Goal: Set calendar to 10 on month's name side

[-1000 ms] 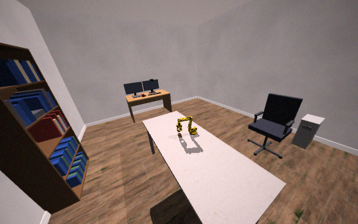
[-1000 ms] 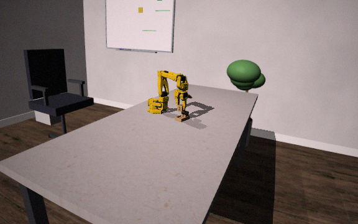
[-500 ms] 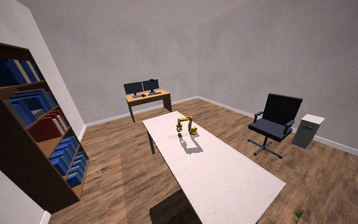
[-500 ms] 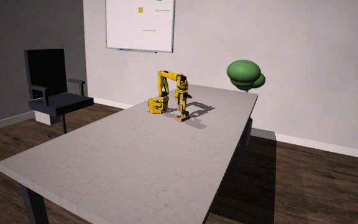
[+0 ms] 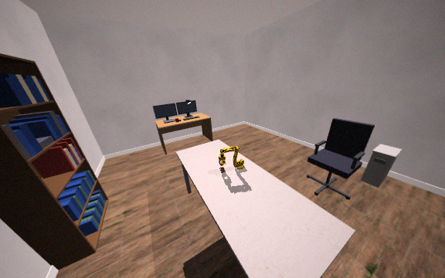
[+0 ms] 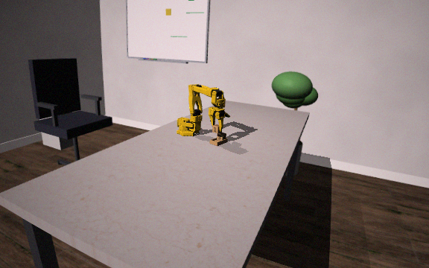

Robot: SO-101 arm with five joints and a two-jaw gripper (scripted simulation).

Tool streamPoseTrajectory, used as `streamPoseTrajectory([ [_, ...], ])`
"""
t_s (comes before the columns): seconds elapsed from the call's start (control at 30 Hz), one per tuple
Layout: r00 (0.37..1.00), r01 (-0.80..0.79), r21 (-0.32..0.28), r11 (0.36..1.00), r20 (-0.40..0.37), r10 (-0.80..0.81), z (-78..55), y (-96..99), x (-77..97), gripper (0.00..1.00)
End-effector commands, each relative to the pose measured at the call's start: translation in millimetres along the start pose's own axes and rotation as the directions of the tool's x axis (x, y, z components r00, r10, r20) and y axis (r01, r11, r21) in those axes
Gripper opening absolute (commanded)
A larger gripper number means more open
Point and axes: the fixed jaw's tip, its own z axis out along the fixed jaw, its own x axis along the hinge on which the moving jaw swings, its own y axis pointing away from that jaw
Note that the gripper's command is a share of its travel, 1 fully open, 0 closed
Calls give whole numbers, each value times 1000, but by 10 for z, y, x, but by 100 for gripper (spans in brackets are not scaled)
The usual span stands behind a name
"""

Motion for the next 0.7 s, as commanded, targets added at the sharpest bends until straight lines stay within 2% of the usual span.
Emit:
streamPoseTrajectory([
  [0.0, 1000, -2, 35, 999, -3, 2, -57, -8, 11, 0],
  [0.67, 1000, -2, 35, 999, -3, 2, 3, -5, 11, 0],
])
